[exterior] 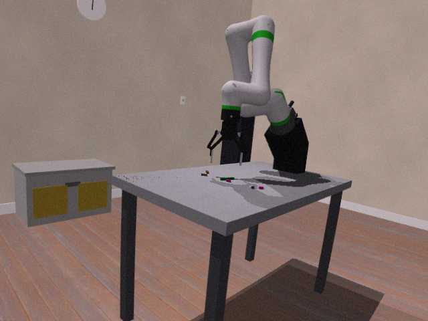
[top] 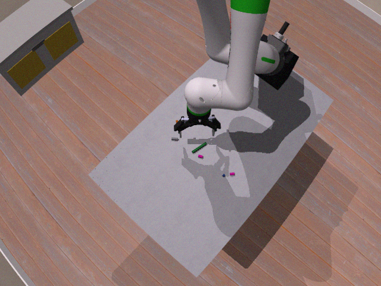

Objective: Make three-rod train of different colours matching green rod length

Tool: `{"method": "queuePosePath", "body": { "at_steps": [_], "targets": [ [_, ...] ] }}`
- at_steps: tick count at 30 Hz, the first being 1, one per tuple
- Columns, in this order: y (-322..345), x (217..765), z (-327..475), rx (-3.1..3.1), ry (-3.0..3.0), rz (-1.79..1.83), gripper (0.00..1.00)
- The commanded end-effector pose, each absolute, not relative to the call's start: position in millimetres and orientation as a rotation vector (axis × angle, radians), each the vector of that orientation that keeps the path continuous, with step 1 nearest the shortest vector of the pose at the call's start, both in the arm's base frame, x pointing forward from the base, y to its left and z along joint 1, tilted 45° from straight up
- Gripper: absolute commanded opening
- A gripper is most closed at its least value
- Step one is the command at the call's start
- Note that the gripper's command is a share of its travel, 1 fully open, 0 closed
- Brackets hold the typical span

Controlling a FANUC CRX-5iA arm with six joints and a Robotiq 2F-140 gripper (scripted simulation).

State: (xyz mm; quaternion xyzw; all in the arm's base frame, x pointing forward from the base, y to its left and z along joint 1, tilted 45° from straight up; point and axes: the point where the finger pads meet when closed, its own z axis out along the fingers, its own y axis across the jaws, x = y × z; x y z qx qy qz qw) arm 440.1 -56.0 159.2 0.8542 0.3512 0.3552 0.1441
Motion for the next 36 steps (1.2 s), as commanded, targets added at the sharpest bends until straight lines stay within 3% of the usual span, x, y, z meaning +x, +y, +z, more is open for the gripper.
{"method": "queuePosePath", "body": {
  "at_steps": [1,13,36],
  "targets": [
    [-56,440,159,2.462,1.012,1.024,1.0],
    [-38,445,161,2.534,0.933,1.029,1.0],
    [129,461,203,2.899,0.063,1.17,1.0]
  ]
}}
